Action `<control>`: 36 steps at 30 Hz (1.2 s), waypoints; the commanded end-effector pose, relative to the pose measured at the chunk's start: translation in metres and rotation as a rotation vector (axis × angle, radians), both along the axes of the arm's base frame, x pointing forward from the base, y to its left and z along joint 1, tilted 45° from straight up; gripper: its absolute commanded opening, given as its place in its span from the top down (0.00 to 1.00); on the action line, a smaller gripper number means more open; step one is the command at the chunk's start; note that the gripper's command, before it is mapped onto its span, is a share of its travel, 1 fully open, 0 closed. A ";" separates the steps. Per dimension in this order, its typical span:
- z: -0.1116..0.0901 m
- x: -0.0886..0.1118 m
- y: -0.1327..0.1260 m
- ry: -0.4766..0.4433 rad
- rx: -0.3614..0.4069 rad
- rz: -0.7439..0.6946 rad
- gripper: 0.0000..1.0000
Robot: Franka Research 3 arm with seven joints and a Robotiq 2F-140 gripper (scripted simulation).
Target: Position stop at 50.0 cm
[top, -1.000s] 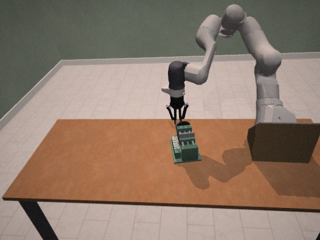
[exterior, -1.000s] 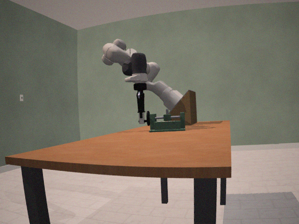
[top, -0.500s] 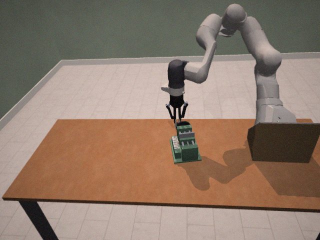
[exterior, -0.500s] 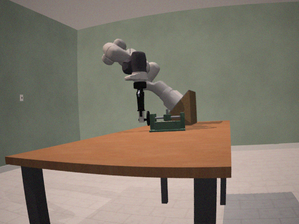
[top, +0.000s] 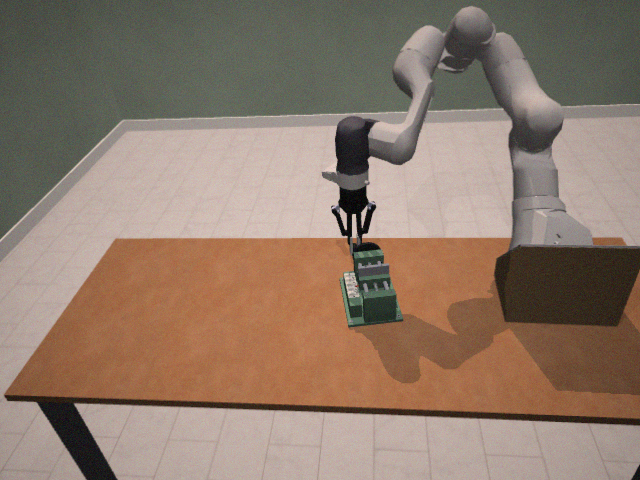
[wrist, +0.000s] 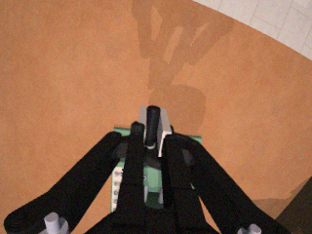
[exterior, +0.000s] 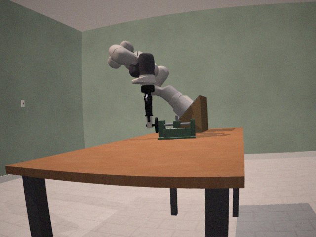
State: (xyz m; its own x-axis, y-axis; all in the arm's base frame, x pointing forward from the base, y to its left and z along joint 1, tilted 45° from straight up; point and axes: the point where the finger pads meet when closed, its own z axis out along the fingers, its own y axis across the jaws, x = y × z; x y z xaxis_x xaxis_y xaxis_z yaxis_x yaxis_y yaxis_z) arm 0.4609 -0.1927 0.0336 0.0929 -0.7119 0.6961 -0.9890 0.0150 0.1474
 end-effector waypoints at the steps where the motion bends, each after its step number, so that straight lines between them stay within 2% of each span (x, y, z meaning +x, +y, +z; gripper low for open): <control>1: 0.003 0.000 0.003 0.003 -0.001 0.002 0.96; 36: 0.015 -0.008 0.014 0.003 -0.001 0.002 0.96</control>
State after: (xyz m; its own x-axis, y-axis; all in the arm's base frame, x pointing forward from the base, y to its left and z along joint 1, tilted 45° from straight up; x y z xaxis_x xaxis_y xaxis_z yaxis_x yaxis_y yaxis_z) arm 0.4565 -0.1806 0.0465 0.0932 -0.7124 0.6956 -0.9894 0.0116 0.1445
